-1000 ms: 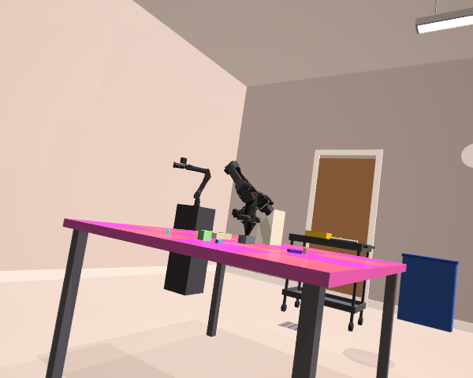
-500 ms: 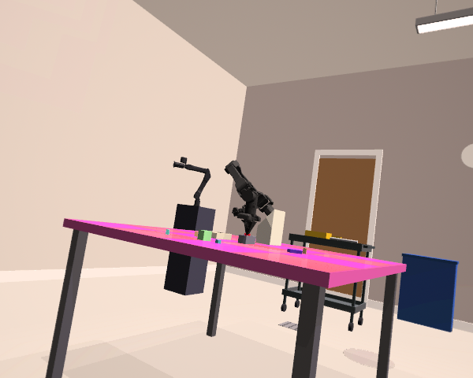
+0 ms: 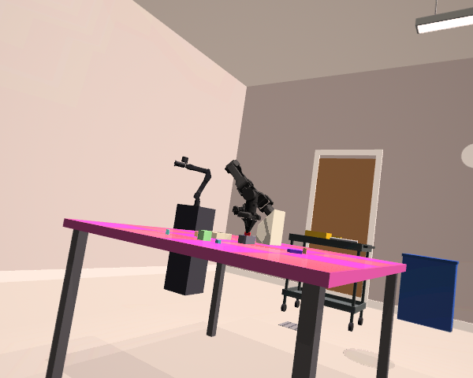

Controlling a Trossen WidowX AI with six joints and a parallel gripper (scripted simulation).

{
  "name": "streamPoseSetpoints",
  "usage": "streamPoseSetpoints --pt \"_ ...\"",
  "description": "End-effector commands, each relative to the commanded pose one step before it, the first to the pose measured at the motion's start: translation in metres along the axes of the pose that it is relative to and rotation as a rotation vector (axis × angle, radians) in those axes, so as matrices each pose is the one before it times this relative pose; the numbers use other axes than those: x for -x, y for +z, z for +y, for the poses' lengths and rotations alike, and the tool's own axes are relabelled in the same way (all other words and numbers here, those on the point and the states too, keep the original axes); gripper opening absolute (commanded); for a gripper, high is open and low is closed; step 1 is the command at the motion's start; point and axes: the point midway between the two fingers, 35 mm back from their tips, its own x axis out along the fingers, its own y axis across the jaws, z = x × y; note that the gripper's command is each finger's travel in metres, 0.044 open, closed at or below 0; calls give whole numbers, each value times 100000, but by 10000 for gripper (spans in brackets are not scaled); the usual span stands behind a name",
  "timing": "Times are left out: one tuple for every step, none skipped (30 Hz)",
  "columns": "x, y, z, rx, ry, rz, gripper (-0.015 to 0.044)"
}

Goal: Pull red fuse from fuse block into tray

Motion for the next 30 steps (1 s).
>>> streamPoseSetpoints --pt "329 60 122 -665 370 315 0" --pt "49 -1 0 6 -2 -1 0" --pt "49 -1 0 6 -2 -2 0" --pt "49 -1 0 6 -2 -2 0" --pt "49 -1 0 6 -2 -2 0" --pt "49 -1 0 6 -2 -2 0" --pt "49 -1 -1 6 -2 -2 0" --pt "49 -1 -1 6 -2 -2 0" --pt "49 -1 -1 6 -2 -3 0" --pt "49 -1 -1 6 -2 -3 0" --pt "49 -1 -1 6 -2 -3 0" --pt "49 -1 -1 6 -2 -3 0" --pt "50 -1 -1 6 -2 -3 0" --pt "50 -1 -1 6 -2 -3 0" --pt "50 -1 -1 6 -2 -4 0" --pt "50 -1 -1 6 -2 -4 0" --pt "50 0 -1 6 -3 -4 0" --pt "50 0 -2 6 -3 -4 0" --pt "50 0 -2 6 -3 -4 0" --pt "50 0 -2 6 -3 -4 0" --pt "50 0 -2 6 -3 -4 0" --pt "50 0 -2 6 -3 -5 0" --pt "50 0 -2 6 -3 -5 0" --pt "50 0 -2 6 -3 -5 0" --pt "50 0 -2 6 -3 -5 0" --pt "50 0 -2 6 -3 -5 0" --pt "50 0 -2 6 -3 -5 0" --pt "50 0 -3 6 -3 -6 0" --pt "50 0 -3 6 -3 -6 0" --pt "50 0 -3 6 -3 -6 0"
